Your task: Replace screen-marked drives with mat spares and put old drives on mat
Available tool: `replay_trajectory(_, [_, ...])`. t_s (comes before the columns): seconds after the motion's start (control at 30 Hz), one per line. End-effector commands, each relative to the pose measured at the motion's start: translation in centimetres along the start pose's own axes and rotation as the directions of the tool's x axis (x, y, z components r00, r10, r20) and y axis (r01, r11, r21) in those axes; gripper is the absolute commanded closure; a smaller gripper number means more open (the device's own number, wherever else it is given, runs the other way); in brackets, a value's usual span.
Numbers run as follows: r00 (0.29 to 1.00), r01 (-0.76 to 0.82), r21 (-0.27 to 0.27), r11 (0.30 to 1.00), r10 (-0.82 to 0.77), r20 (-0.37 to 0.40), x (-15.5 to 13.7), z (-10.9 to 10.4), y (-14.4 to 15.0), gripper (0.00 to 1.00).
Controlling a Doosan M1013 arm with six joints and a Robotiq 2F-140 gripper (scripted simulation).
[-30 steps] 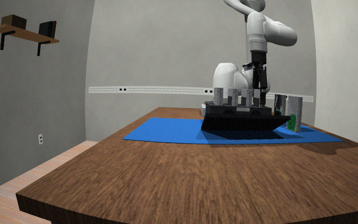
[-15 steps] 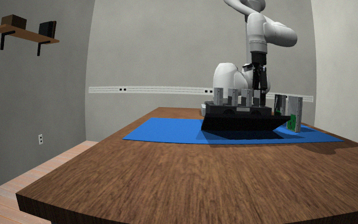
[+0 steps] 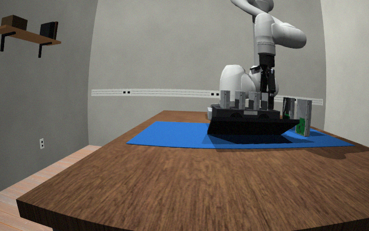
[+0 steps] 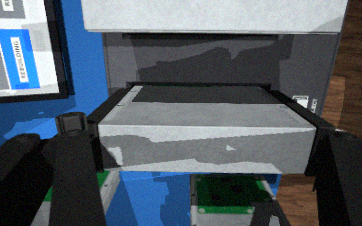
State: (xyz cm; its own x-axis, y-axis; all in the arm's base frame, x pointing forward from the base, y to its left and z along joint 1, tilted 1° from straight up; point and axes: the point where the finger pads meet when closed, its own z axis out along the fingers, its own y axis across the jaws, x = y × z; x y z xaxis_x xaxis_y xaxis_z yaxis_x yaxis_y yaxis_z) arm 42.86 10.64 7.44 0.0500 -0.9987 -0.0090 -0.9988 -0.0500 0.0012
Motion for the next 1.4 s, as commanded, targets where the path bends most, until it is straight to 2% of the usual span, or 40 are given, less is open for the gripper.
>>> replay_trajectory(0.0, [1.000,0.000,0.001,1.000,0.000,0.000,-0.01,-0.04,-0.04,0.90])
replay_trajectory(0.23, [1.000,0.000,0.001,1.000,0.000,0.000,-0.01,-0.04,-0.04,0.90])
replay_trajectory(0.27, [1.000,0.000,0.001,1.000,0.000,0.000,-0.01,-0.04,-0.04,0.11])
replay_trajectory(1.37, [1.000,0.000,0.001,1.000,0.000,0.000,-0.01,-0.04,-0.04,0.11])
